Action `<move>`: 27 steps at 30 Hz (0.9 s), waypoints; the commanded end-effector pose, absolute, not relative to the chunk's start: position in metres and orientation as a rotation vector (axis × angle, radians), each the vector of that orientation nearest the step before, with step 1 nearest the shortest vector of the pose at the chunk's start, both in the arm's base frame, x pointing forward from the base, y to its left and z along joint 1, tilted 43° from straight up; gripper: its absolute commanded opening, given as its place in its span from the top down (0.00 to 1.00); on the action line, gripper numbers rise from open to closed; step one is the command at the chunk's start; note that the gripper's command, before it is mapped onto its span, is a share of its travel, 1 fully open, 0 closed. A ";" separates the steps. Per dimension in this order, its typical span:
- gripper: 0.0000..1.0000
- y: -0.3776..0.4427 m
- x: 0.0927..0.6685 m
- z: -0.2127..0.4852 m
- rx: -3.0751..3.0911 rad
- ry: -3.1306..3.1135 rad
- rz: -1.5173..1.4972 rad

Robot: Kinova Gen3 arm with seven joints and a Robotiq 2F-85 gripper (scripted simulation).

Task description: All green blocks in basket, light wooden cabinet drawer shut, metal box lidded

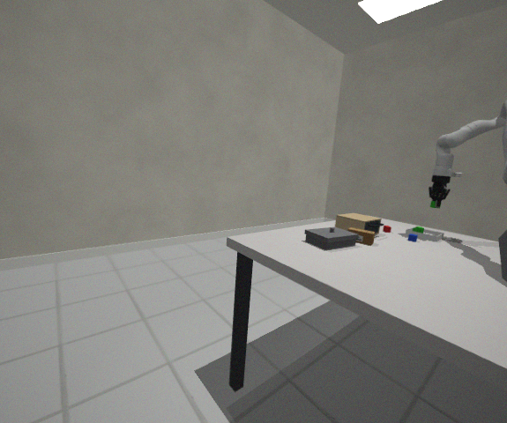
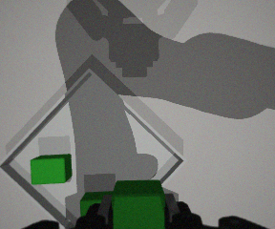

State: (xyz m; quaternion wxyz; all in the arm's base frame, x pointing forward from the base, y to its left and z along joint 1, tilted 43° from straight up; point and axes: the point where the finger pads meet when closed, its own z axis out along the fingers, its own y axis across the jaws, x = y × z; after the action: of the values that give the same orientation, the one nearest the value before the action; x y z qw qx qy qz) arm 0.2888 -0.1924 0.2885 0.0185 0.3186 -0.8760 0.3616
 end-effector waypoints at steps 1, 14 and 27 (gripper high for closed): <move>0.90 -0.195 0.289 0.291 1.009 -2.713 1.133; 0.90 -0.195 0.289 0.290 1.017 -2.706 1.130; 0.90 -0.198 0.289 0.287 1.013 -2.705 1.132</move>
State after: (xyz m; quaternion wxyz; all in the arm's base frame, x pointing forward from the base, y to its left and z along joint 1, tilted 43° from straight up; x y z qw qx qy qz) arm 0.2888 -0.1946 0.2885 0.0185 0.3257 -0.8730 0.3626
